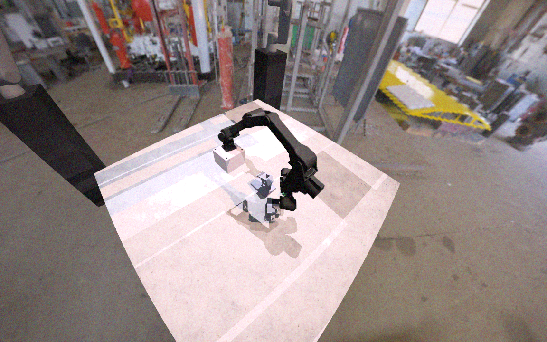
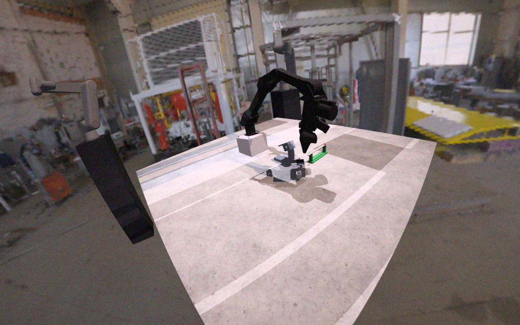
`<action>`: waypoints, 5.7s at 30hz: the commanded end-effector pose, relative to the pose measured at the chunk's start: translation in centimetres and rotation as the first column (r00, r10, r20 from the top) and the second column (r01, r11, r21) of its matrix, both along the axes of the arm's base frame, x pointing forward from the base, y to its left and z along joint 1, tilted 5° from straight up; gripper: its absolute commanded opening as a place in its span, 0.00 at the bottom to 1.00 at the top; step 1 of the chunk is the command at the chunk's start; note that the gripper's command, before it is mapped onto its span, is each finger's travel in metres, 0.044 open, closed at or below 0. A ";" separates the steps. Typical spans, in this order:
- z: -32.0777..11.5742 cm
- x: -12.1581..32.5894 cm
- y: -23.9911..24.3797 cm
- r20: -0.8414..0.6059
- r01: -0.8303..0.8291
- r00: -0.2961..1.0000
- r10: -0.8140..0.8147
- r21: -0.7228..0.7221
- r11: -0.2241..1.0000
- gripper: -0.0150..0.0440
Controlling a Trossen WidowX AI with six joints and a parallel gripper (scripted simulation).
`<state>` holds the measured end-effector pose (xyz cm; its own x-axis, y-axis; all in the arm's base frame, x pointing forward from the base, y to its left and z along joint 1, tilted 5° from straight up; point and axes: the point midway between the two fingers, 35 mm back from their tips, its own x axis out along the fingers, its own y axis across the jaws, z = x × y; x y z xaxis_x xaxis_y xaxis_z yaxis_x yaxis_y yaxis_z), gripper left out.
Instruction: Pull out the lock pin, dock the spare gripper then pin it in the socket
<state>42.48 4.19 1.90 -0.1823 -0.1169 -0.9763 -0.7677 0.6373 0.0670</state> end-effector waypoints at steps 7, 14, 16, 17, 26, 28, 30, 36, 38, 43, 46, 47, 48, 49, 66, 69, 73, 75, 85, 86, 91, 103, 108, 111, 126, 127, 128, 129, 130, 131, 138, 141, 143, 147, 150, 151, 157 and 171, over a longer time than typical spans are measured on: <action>0.6 0.1 0.0 0.001 -0.001 1.000 0.001 0.000 1.000 1.00; 4.9 0.3 -0.1 0.009 -0.002 1.000 0.002 0.001 1.000 1.00; 5.9 0.2 -0.1 0.011 -0.002 1.000 0.002 0.001 1.000 1.00; 6.0 0.2 -0.1 0.011 -0.002 1.000 0.002 0.001 1.000 1.00; 4.5 0.4 -0.4 0.218 0.366 0.912 -0.348 -0.048 0.929 1.00; 4.2 0.3 -0.6 0.293 0.492 0.837 -0.463 -0.030 0.870 1.00; 4.0 0.1 -0.7 0.361 0.607 0.740 -0.568 0.005 0.794 1.00; 3.3 -1.1 -1.2 0.487 0.851 0.344 -0.803 0.201 0.486 1.00; 3.1 -1.7 -1.4 0.493 0.887 0.188 -0.849 0.287 0.363 1.00; 2.7 -2.6 -2.2 0.455 0.887 -0.088 -0.886 0.441 0.138 1.00; 2.7 -2.6 -2.2 0.455 0.887 -0.088 -0.886 0.441 0.138 1.00; 2.7 -2.6 -2.2 0.455 0.887 -0.088 -0.886 0.441 0.138 1.00; 2.7 -2.6 -2.2 0.455 0.887 -0.088 -0.886 0.441 0.138 1.00; 2.7 -2.6 -2.2 0.455 0.887 -0.088 -0.886 0.441 0.138 1.00; -4.3 -3.5 -2.1 0.454 0.888 -0.087 -0.886 0.440 0.138 1.00; -4.4 -3.5 -2.1 0.454 0.888 -0.088 -0.886 0.440 0.138 1.00; -4.9 -3.4 -2.0 0.454 0.888 -0.088 -0.886 0.440 0.138 1.00; -5.2 -3.4 -2.0 0.454 0.888 -0.088 -0.886 0.440 0.138 1.00; -6.9 -3.4 -2.0 0.454 0.888 -0.087 -0.886 0.440 0.138 1.00; -7.0 -3.4 -2.0 0.454 0.888 -0.087 -0.886 0.440 0.138 1.00; -7.9 -3.5 -2.0 0.454 0.888 -0.087 -0.886 0.440 0.138 1.00; -9.8 -3.7 -2.0 0.455 0.888 -0.087 -0.886 0.439 0.138 1.00; -10.2 -3.7 -2.0 0.455 0.888 -0.087 -0.886 0.439 0.138 1.00; -10.2 -3.7 -2.0 0.455 0.888 -0.087 -0.886 0.439 0.138 0.96; -10.1 -3.6 -1.9 0.454 0.888 -0.087 -0.886 0.439 0.138 0.55; -10.0 -3.6 -1.9 0.454 0.888 -0.087 -0.886 0.439 0.138 0.51; -9.7 -3.5 -1.9 0.454 0.888 -0.087 -0.886 0.439 0.138 0.46; -9.4 -3.5 -1.9 0.454 0.888 -0.087 -0.886 0.440 0.138 0.42; -9.1 -3.4 -1.9 0.454 0.888 -0.087 -0.886 0.440 0.138 0.38; -8.6 -3.3 -1.9 0.454 0.888 -0.088 -0.887 0.440 0.138 0.33; -5.1 -2.8 -1.9 0.454 0.887 -0.088 -0.887 0.440 0.138 0.25; -3.6 -2.7 -1.9 0.454 0.887 -0.088 -0.887 0.440 0.138 0.25; -2.6 -2.6 -1.9 0.454 0.887 -0.088 -0.886 0.440 0.138 0.25; -0.5 -2.7 -2.0 0.454 0.887 -0.088 -0.886 0.440 0.138 0.25; 1.1 -2.9 -2.1 0.454 0.887 -0.088 -0.886 0.440 0.138 0.25; 1.5 -2.9 -2.1 0.454 0.887 -0.088 -0.886 0.440 0.138 0.25; 1.9 -3.0 -2.1 0.454 0.887 -0.088 -0.886 0.440 0.138 0.25; 0.9 -3.7 -2.4 0.438 0.903 -0.074 -0.896 0.410 0.125 0.25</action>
<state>38.99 2.05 2.87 0.3311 -0.2757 -0.9024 0.6047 0.7962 -0.0214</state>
